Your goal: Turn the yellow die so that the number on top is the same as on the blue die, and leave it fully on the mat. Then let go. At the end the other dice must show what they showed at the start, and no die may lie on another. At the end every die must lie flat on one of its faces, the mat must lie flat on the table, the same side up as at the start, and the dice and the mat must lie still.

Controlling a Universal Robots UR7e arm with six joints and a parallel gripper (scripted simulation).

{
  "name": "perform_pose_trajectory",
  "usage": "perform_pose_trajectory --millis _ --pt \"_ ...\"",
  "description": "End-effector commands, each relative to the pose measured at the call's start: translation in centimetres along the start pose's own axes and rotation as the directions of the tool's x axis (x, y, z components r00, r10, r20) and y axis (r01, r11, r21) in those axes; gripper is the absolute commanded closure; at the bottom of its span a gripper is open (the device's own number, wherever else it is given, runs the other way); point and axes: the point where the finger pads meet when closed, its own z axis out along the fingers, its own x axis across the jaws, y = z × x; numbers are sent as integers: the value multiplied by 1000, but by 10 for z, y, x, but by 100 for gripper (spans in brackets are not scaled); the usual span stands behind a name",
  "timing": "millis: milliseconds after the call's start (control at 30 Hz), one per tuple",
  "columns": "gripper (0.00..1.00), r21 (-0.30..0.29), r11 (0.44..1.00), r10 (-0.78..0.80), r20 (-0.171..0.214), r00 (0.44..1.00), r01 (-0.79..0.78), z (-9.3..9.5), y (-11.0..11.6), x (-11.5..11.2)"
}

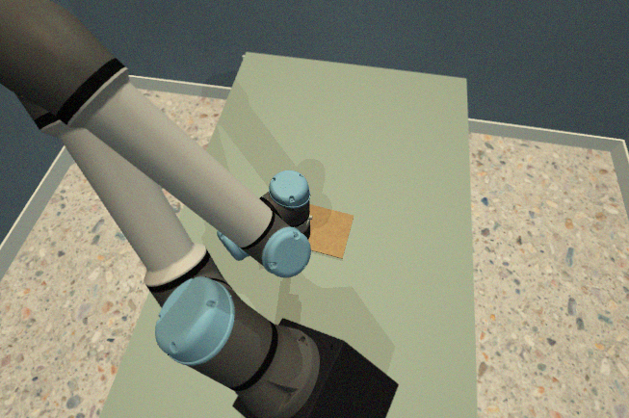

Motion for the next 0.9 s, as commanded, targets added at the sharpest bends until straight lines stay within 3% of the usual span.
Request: perform_pose_trajectory --millis 0,367,667,867 --pt "0 0 1000 0 -1 1000 0 0 -2 3" --pt "0 0 1000 0 -1 1000 0 0 -22 32" --pt "0 0 1000 0 -1 1000 0 0 -54 78" --pt "0 0 1000 0 -1 1000 0 0 -65 93"
